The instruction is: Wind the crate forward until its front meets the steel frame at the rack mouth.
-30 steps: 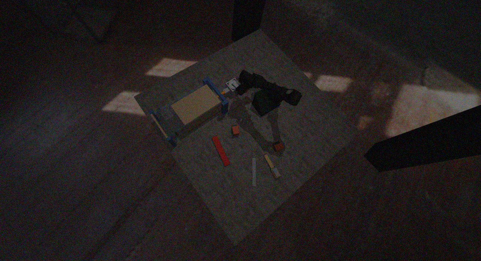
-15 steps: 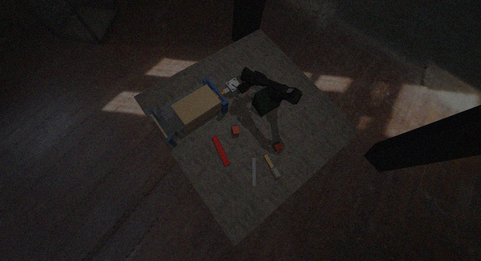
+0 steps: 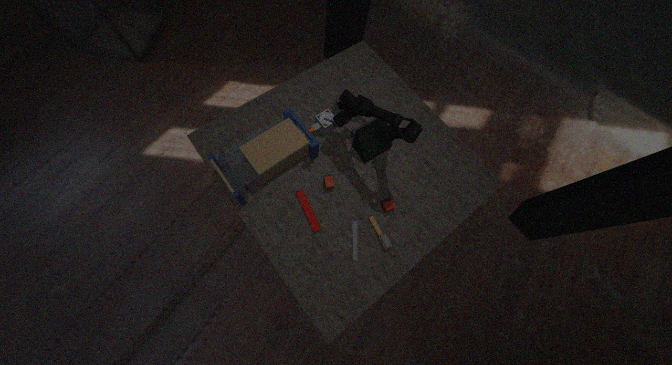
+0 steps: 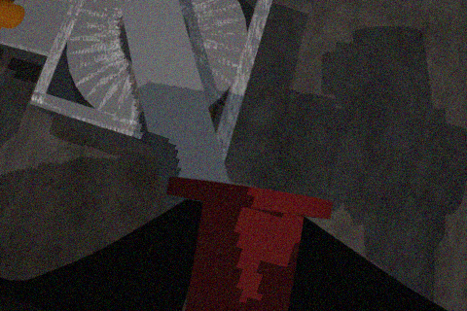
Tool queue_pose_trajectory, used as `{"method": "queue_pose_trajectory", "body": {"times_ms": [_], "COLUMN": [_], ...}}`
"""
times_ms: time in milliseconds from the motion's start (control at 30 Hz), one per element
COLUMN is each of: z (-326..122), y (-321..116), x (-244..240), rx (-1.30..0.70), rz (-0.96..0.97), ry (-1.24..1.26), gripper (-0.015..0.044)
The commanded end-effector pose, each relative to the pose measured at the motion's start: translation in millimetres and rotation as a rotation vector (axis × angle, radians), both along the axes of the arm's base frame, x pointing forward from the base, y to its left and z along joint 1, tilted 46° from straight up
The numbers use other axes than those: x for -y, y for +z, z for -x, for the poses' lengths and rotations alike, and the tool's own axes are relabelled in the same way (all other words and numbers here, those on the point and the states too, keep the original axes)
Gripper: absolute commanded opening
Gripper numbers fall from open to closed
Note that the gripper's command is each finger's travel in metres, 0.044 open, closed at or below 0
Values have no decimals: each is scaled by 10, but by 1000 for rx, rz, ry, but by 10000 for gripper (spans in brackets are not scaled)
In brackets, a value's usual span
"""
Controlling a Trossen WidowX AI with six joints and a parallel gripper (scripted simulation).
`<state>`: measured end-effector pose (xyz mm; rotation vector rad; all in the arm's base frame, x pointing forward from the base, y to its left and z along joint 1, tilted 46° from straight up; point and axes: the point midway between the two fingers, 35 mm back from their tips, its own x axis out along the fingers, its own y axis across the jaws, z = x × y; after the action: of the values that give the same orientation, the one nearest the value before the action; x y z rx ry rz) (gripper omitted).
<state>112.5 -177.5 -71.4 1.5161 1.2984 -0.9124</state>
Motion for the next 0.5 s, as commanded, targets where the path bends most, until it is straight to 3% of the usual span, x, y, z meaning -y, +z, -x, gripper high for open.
{"method": "queue_pose_trajectory", "body": {"times_ms": [0, 467], "z": [122, 241], "y": [-151, -256], "x": [-17, 75], "rx": [-36, -37], "rz": [-13, -11], "ry": [9, 9], "gripper": [0, 0]}}
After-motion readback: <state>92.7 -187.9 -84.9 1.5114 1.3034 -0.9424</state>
